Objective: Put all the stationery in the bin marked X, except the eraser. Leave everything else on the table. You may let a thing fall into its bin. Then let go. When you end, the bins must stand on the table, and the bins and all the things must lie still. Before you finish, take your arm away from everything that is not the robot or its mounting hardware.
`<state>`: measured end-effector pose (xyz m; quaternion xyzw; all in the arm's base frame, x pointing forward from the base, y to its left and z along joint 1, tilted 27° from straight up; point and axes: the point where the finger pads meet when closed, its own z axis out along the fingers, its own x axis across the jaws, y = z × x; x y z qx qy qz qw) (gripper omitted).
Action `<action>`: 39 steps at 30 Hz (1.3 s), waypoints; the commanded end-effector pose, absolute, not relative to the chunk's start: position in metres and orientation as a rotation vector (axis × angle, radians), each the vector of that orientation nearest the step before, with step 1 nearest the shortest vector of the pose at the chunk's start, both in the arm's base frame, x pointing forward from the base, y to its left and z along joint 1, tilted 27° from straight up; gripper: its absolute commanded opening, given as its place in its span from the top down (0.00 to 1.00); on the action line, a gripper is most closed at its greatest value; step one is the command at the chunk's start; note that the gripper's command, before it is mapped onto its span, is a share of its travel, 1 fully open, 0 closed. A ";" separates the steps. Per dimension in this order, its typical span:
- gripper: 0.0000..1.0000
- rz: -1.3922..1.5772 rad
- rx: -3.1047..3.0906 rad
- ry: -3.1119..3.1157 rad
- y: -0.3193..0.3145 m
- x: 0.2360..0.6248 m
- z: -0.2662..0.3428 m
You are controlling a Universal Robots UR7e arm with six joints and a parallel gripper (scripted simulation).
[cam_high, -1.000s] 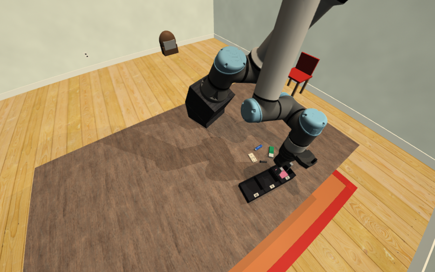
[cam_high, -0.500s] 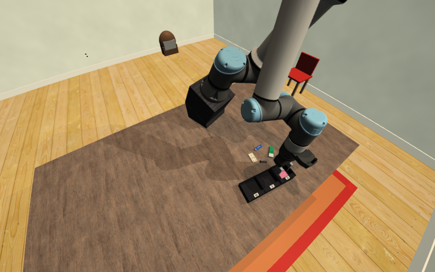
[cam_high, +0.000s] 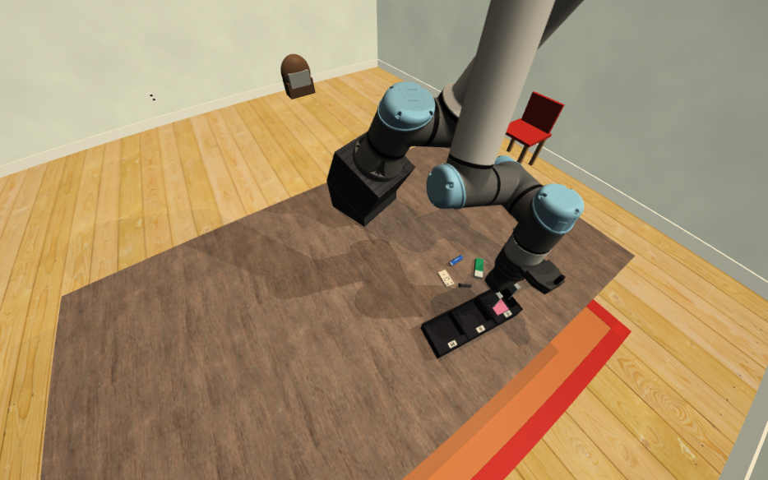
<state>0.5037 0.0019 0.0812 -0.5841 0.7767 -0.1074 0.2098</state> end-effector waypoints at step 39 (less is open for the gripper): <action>0.00 -0.300 -1.624 2.159 -0.005 0.462 0.163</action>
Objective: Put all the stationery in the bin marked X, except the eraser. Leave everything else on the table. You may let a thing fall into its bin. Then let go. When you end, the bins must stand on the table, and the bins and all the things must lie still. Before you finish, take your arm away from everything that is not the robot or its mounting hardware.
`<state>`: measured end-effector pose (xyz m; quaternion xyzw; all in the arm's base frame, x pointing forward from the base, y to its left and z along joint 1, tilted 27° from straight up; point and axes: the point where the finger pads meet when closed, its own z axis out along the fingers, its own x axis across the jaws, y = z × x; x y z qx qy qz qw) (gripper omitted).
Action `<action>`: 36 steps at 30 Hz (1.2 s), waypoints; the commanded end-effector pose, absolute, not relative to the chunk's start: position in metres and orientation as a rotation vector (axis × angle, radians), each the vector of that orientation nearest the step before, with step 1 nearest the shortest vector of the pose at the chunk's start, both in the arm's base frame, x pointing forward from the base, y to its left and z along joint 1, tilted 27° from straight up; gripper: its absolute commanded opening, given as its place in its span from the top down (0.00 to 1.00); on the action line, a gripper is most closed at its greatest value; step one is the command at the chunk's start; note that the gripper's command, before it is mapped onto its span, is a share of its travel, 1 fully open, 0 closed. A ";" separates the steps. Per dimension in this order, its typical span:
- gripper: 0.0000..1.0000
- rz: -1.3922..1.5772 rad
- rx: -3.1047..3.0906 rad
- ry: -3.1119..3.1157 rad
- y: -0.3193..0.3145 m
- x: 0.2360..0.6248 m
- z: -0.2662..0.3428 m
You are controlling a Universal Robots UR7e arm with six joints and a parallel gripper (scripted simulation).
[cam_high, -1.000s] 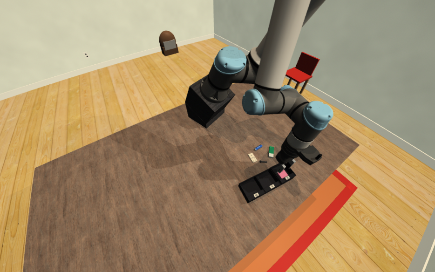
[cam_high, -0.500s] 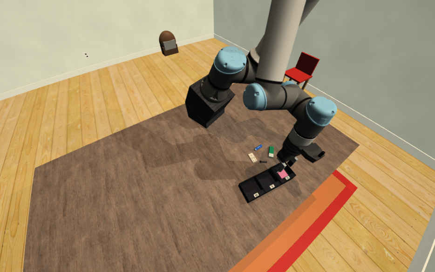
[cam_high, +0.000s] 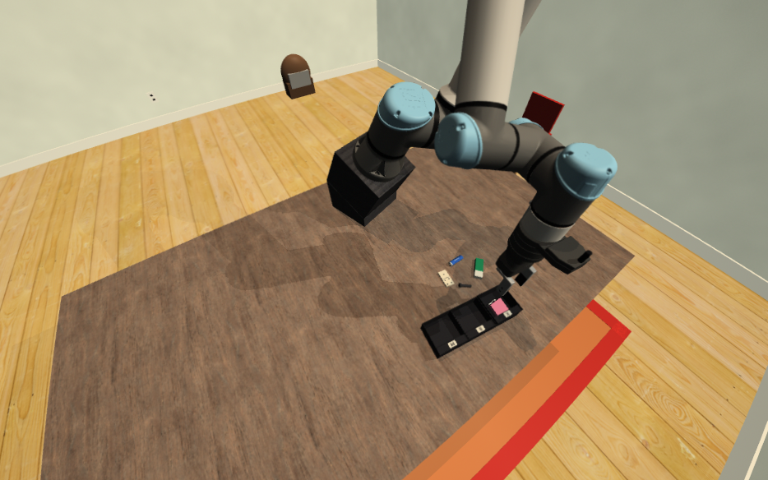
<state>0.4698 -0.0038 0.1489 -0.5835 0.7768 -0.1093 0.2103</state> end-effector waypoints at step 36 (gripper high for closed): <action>0.00 -0.300 -1.624 2.159 -0.011 0.432 0.222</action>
